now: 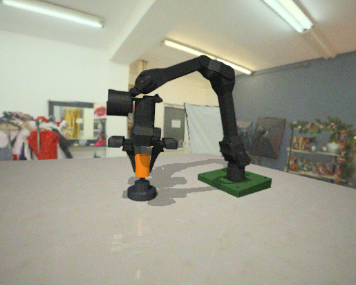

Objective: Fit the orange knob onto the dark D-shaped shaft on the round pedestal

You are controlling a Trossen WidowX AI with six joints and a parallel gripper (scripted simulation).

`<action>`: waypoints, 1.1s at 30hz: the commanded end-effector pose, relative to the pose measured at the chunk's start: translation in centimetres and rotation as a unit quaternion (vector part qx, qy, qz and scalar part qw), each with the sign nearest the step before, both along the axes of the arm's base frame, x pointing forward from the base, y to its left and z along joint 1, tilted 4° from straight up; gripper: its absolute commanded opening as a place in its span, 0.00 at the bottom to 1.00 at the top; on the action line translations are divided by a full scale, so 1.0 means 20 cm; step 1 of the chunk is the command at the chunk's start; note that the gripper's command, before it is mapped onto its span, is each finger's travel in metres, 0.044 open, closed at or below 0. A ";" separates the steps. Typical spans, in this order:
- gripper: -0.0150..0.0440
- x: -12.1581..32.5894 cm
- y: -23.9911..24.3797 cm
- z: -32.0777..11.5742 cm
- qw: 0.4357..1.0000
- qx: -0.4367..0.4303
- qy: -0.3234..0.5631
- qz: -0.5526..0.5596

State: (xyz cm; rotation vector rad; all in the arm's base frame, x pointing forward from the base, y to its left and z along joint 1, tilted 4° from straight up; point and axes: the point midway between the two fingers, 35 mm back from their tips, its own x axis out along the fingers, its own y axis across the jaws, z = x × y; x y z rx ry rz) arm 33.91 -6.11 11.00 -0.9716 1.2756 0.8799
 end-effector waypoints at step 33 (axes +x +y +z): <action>0.25 0.01 0.00 0.01 0.994 -0.010 -0.001 0.107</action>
